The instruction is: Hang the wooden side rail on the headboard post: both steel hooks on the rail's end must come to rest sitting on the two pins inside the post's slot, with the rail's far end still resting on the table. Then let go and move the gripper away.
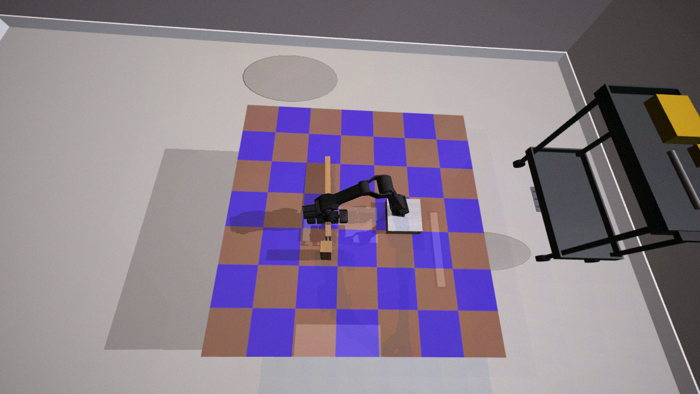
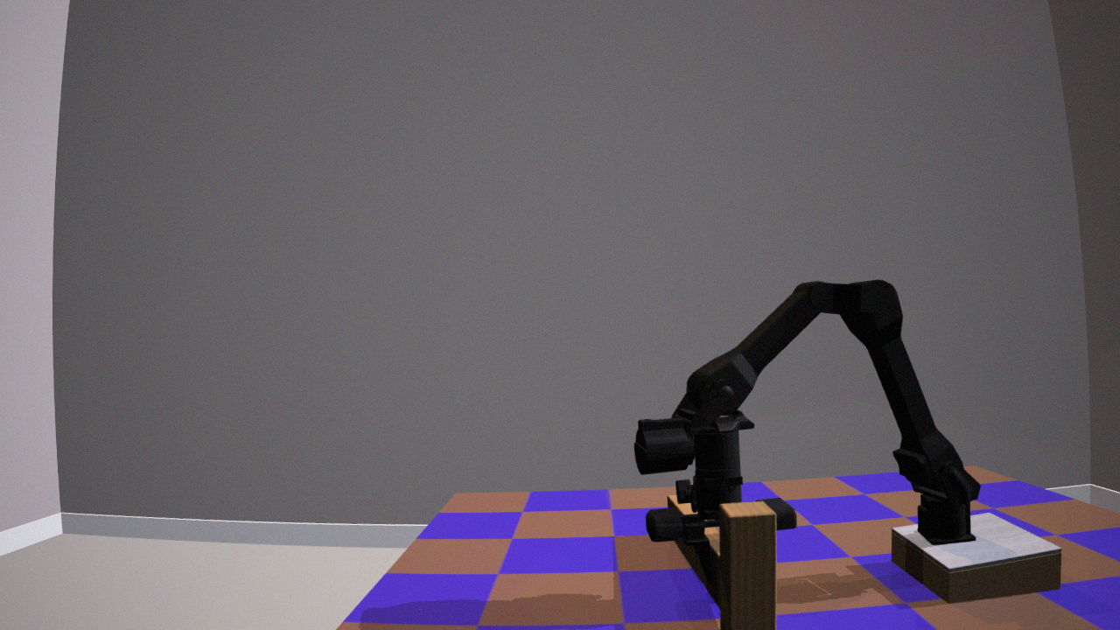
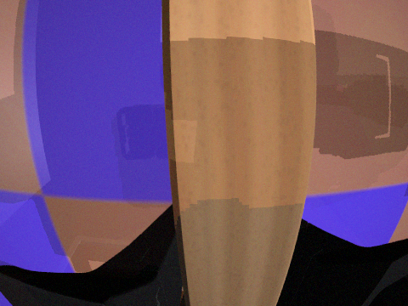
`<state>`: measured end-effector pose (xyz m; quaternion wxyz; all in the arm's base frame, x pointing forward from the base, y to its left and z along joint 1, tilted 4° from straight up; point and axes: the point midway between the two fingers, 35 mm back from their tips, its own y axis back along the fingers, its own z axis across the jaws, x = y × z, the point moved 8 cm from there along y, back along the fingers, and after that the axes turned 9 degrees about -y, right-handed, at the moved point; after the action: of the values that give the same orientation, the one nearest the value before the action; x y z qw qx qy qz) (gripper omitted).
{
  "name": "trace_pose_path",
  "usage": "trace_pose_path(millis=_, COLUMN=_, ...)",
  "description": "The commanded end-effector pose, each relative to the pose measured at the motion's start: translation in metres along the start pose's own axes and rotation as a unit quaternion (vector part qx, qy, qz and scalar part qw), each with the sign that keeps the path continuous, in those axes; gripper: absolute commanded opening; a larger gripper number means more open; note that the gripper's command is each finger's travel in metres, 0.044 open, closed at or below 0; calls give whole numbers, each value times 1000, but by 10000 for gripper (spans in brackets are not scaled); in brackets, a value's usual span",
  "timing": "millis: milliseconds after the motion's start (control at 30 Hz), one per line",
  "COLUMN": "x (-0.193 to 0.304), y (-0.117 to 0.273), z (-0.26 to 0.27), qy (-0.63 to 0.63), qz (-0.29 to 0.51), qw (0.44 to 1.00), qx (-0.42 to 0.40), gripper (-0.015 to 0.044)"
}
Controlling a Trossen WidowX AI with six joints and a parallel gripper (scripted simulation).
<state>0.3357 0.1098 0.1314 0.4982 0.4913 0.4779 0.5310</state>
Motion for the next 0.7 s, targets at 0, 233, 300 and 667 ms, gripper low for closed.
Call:
trace_pose_path(millis=0, x=1, y=7, z=3, qy=-1, qz=2, qw=1000, qx=-10, gripper=0)
trace_pose_path(millis=233, x=1, y=8, z=3, qy=-1, qz=2, qw=1000, qx=-10, gripper=0)
trace_pose_path(millis=300, x=1, y=8, z=3, qy=-1, qz=2, qw=1000, qx=-10, gripper=0)
trace_pose_path(millis=667, x=1, y=10, z=3, qy=-1, qz=2, qw=1000, qx=-10, gripper=0)
